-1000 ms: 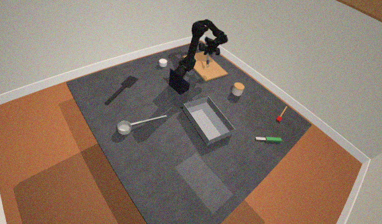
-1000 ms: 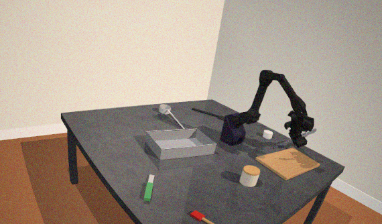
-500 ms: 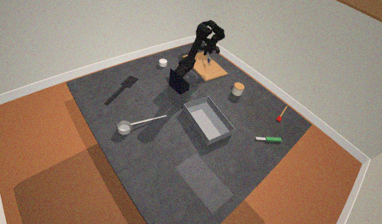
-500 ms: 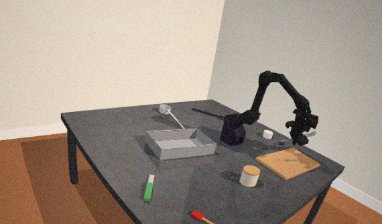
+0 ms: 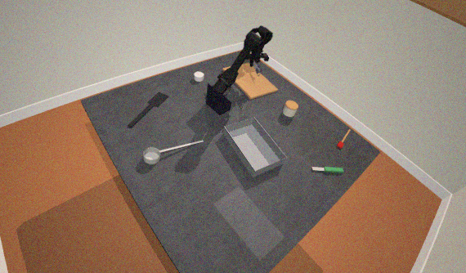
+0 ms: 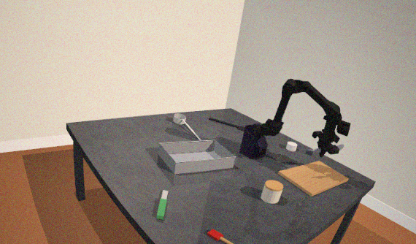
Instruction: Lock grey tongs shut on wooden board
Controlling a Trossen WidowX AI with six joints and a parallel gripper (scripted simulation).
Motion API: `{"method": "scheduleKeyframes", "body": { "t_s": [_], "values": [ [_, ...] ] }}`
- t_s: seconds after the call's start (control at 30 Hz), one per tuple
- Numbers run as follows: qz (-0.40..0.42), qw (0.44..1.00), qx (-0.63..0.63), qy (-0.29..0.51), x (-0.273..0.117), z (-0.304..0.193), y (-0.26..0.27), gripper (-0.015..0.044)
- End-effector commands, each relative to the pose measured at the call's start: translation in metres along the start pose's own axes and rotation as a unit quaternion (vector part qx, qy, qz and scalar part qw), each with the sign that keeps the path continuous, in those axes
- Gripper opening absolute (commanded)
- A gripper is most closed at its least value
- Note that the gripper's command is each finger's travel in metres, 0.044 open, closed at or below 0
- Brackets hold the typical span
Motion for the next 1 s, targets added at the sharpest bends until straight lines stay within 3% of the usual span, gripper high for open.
{"method": "scheduleKeyframes", "body": {
  "t_s": [0.0, 0.5, 0.97],
  "values": [
    [-0.02, 1.0, -0.005, 0.013, -0.006, 0.003, -0.001, -0.015],
    [-0.054, 0.998, -0.017, 0.037, -0.013, 0.009, -0.002, -0.015],
    [-0.054, 0.998, -0.017, 0.037, 0.007, 0.01, -0.004, -0.015]
  ]
}}
Point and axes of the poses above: the point midway between the two fingers, 35 mm back from their tips, its own x axis out along the fingers, its own y axis across the jaws, z = x × y, the point moved 6 cm from there along -x, back along the fingers, and after that the axes turned 6 degrees about x, right-handed, at the moved point
